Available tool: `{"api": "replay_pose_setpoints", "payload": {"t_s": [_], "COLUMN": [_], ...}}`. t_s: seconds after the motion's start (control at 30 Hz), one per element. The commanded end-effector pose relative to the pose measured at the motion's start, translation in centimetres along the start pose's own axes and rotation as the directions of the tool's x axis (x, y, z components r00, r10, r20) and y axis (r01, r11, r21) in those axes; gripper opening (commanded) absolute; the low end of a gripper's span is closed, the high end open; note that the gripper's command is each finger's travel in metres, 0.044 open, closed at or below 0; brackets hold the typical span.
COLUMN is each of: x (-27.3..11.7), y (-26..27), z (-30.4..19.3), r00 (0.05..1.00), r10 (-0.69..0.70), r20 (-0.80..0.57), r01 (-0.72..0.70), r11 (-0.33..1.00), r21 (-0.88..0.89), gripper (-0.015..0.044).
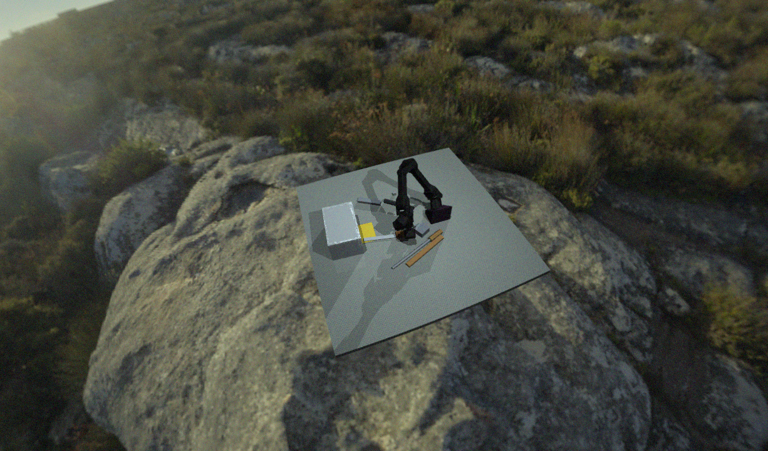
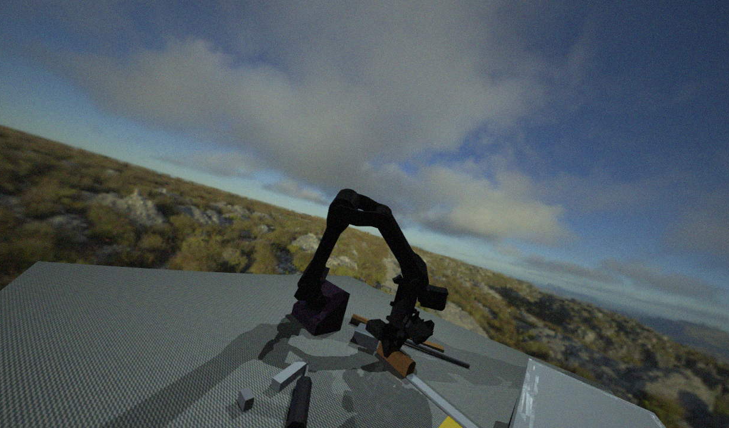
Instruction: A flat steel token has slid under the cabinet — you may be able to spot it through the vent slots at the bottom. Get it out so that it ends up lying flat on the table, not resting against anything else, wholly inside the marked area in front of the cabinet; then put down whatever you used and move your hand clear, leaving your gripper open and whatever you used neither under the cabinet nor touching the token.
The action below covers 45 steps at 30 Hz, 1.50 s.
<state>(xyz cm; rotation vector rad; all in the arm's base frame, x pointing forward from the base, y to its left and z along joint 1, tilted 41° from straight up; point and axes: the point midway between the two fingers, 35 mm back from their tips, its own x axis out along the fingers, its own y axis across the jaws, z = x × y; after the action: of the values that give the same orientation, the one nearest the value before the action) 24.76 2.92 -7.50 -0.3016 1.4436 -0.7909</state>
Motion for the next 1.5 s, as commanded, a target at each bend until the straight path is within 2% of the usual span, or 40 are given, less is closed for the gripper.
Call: {"api": "replay_pose_setpoints", "payload": {"t_s": [0.0, 0.03, 0.3, 0.47, 0.57, 1.2, 1.37, 1.47], "x": [-0.23, -0.23, -0.06, -0.06, -0.06, 0.37, 0.09, 0.09], "y": [0.59, 0.57, 0.22, 0.22, 0.23, 0.21, 0.35, 0.35], "z": [-0.25, -0.25, -0.19, -0.19, -0.19, -0.53, -0.19, -0.19], "r00": [1.0, 1.0, 1.0, 1.0, 1.0, 1.0, 1.0, 1.0], "r10": [0.003, 0.003, -0.001, -0.001, 0.003, 0.003, 0.007, 0.007], "r20": [-0.001, -0.001, -0.002, -0.002, -0.002, -0.002, 0.004, 0.004], "r01": [-0.003, -0.003, 0.001, 0.001, -0.003, -0.003, -0.007, -0.007], "r11": [1.0, 1.0, 1.0, 1.0, 1.0, 1.0, 1.0, 1.0], "r21": [-0.003, -0.003, -0.001, -0.001, -0.001, -0.001, 0.006, 0.006], "gripper": [0.0, 0.0, 0.02, 0.02, 0.027, 0.027, 0.0139, 0.0118]}}
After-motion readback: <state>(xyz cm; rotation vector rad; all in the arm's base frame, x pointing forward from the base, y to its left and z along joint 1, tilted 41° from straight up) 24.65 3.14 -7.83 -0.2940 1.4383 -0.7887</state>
